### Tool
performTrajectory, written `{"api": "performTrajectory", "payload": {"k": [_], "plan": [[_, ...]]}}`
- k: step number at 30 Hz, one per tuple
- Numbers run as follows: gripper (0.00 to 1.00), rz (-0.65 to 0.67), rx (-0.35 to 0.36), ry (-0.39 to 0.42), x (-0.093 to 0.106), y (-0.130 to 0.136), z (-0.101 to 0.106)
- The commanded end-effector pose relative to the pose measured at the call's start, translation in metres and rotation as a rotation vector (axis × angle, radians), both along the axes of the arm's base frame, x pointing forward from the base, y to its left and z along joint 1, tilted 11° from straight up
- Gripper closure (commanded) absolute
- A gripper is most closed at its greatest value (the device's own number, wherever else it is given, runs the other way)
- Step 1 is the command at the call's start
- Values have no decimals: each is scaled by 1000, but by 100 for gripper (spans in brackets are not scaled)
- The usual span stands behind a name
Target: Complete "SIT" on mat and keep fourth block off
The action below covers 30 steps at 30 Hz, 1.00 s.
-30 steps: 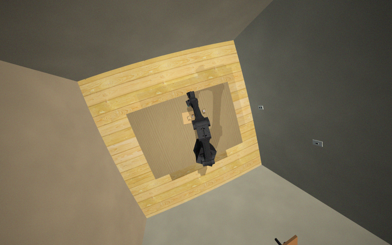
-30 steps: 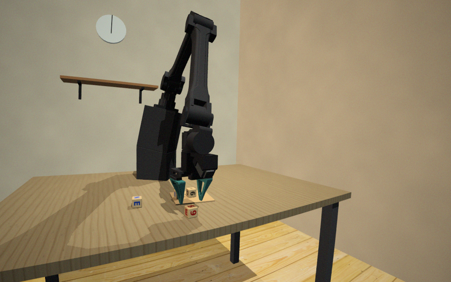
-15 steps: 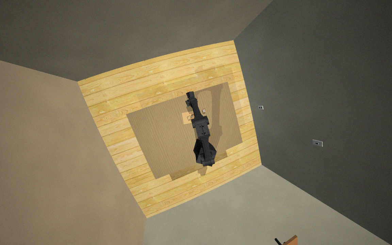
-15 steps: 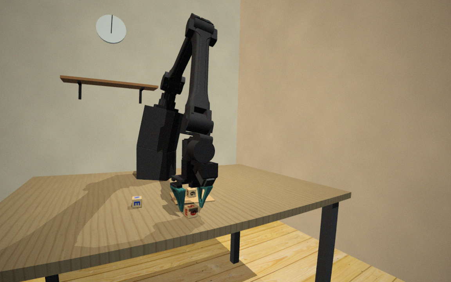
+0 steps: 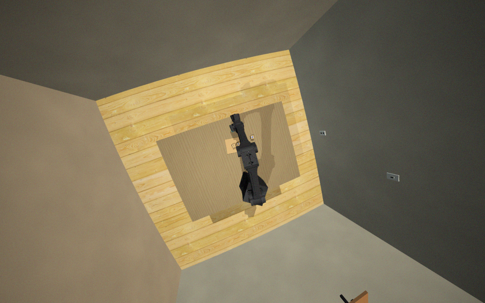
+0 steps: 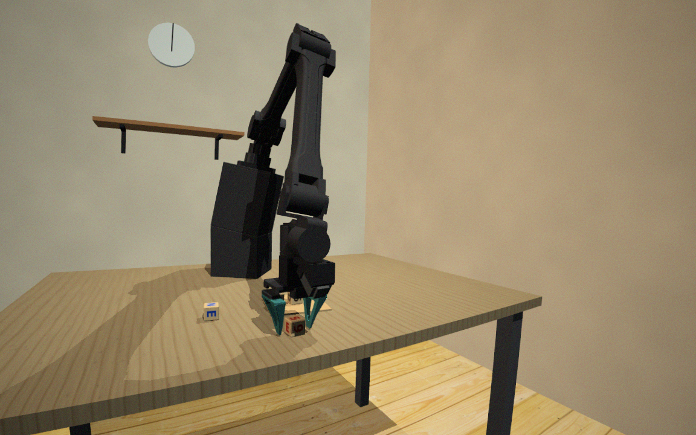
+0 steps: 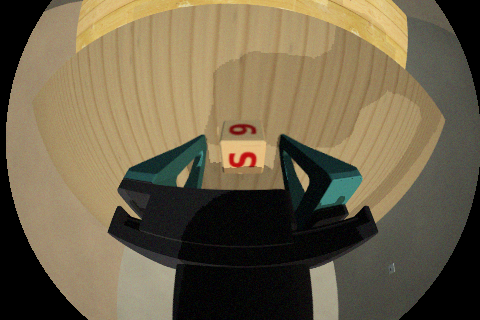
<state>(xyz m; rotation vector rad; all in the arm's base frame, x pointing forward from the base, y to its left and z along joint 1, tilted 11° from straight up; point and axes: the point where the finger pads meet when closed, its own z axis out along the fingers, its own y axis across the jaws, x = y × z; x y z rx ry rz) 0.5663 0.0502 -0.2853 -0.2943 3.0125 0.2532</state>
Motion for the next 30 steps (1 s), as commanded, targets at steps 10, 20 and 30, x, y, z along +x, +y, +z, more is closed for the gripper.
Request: {"api": "performTrajectory", "payload": {"k": [10,20,30], "plan": [[35,2,0,-37,20,5,0],[55,2,0,-37,20,5,0],[74,2,0,-37,20,5,0]]}}
